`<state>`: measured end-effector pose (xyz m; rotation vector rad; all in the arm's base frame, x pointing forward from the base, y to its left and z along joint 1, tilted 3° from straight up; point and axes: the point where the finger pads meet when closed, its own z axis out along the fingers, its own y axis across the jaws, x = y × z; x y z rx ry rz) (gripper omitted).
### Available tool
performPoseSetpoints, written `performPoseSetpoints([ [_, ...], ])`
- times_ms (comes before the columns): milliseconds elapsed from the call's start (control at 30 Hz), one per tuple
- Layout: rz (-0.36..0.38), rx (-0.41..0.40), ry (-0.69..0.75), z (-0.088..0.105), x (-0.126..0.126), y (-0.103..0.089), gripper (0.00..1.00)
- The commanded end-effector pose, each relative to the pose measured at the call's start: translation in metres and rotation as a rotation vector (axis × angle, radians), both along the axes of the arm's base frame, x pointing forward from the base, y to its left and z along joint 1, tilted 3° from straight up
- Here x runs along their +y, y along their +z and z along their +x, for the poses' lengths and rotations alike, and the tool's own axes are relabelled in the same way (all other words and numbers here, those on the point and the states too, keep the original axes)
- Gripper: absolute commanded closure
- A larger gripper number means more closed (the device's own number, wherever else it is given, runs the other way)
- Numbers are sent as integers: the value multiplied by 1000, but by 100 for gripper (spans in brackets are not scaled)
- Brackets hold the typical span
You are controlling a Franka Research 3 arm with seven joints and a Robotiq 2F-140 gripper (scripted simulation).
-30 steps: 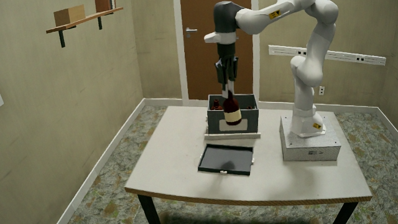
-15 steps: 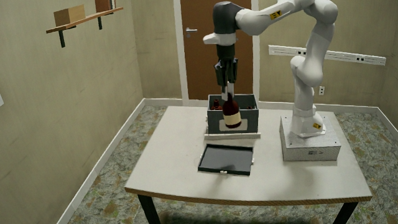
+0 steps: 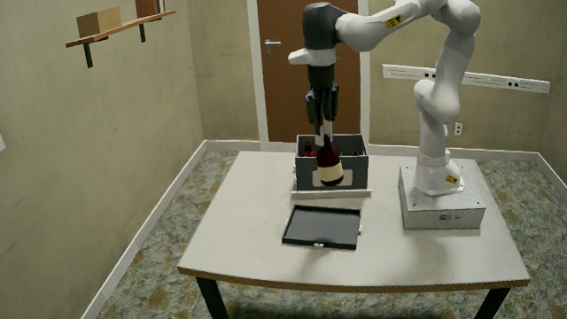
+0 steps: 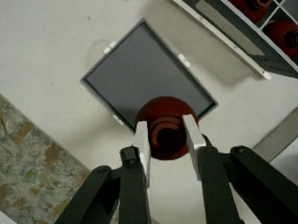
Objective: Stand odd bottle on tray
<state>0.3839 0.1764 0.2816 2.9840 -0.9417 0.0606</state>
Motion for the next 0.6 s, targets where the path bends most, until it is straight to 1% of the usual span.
performPoseSetpoints([
  [0,8,-8,-17,2,8,3,90],
  [567,8,-8,-17,2,20,2,90],
])
